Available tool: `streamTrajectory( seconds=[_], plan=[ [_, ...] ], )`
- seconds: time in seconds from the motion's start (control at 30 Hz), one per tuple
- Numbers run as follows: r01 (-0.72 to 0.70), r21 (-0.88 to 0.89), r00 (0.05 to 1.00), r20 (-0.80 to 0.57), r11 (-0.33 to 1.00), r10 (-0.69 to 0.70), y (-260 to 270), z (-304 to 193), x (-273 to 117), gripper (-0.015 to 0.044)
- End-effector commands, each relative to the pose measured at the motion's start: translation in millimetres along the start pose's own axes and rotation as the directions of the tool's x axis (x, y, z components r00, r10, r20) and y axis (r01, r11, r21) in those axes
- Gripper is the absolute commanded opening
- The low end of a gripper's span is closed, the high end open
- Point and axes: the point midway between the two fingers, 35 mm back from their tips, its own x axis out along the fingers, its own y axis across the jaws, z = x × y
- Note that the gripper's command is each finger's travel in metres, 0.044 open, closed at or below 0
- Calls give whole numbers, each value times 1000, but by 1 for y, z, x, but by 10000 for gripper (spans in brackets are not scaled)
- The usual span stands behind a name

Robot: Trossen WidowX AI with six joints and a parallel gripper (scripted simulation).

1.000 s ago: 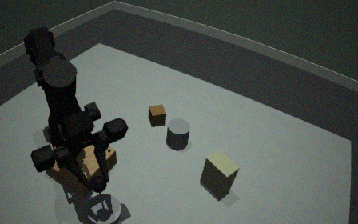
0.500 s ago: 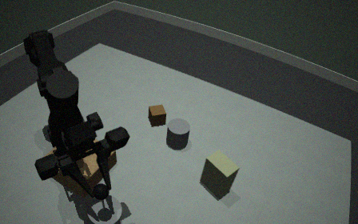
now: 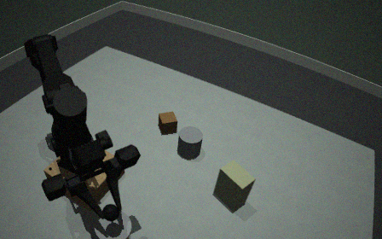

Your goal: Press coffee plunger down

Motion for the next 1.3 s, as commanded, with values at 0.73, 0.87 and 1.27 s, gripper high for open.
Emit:
streamTrajectory(
  seconds=[0.73,0.87,1.27],
  plan=[
    [2,9,996,-93,1000,-2,0,-26,20,129],
    [2,9,996,-93,1000,-1,0,-25,21,129],
    [2,9,996,-92,1000,-1,0,-24,24,129]
  ],
)
